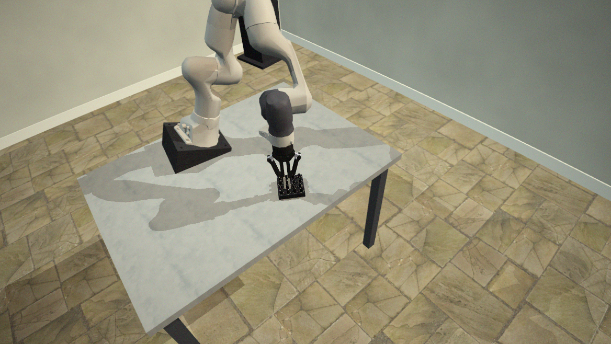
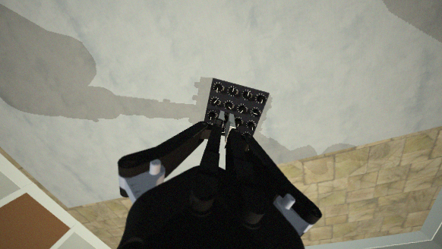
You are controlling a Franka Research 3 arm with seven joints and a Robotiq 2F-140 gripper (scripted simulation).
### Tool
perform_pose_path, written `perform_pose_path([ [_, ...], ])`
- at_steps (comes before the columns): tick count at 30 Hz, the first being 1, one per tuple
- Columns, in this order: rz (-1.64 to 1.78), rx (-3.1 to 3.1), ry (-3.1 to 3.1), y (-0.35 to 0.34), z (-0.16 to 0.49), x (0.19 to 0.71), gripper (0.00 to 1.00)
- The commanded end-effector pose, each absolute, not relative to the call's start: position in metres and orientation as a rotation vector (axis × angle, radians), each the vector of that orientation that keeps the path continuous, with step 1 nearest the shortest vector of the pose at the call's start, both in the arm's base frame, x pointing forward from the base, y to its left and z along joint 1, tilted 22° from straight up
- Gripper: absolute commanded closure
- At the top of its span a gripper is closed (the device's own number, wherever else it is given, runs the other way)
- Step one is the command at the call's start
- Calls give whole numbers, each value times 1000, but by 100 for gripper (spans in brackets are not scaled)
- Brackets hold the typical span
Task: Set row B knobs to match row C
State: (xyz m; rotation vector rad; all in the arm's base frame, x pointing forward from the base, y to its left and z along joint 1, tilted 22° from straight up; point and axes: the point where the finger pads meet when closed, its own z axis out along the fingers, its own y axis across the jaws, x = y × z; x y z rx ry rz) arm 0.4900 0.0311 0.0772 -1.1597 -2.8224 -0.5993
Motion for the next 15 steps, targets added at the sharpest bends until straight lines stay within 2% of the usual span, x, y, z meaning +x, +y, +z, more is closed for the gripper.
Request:
perform_pose_path([
  [1,-602,-1154,-2827,32,77,491,95],
  [15,-603,-1138,-2837,32,77,491,95],
])
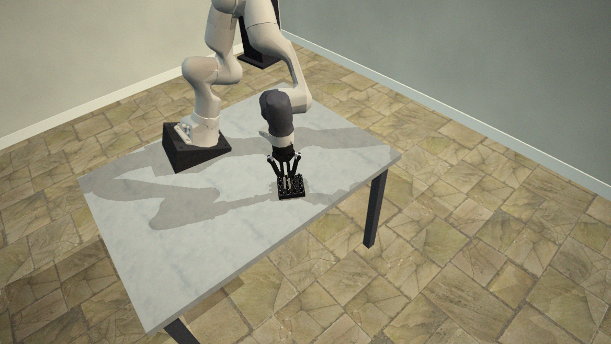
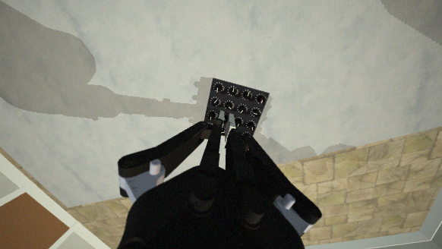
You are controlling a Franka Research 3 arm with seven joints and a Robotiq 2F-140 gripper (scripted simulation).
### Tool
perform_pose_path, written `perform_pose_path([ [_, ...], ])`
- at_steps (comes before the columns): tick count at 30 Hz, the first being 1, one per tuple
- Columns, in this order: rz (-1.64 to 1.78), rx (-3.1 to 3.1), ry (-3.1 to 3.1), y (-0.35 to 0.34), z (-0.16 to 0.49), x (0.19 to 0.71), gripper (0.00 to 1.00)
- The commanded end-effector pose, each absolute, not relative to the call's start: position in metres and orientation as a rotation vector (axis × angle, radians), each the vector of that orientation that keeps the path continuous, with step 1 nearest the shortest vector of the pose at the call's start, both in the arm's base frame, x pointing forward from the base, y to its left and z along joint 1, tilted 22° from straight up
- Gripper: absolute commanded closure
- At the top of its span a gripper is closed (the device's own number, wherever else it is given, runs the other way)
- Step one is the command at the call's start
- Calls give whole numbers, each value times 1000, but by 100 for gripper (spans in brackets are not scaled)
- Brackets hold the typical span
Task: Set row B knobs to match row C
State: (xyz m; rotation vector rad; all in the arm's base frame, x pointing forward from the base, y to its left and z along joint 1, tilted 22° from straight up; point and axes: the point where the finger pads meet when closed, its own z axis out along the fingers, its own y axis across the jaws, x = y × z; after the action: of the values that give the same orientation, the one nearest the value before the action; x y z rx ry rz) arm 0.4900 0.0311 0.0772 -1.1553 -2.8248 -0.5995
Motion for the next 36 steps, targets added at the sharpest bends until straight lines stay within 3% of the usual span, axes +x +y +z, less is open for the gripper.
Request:
perform_pose_path([
  [1,-603,-1133,-2839,32,77,491,95],
  [36,-614,-581,-3077,32,77,491,95],
])
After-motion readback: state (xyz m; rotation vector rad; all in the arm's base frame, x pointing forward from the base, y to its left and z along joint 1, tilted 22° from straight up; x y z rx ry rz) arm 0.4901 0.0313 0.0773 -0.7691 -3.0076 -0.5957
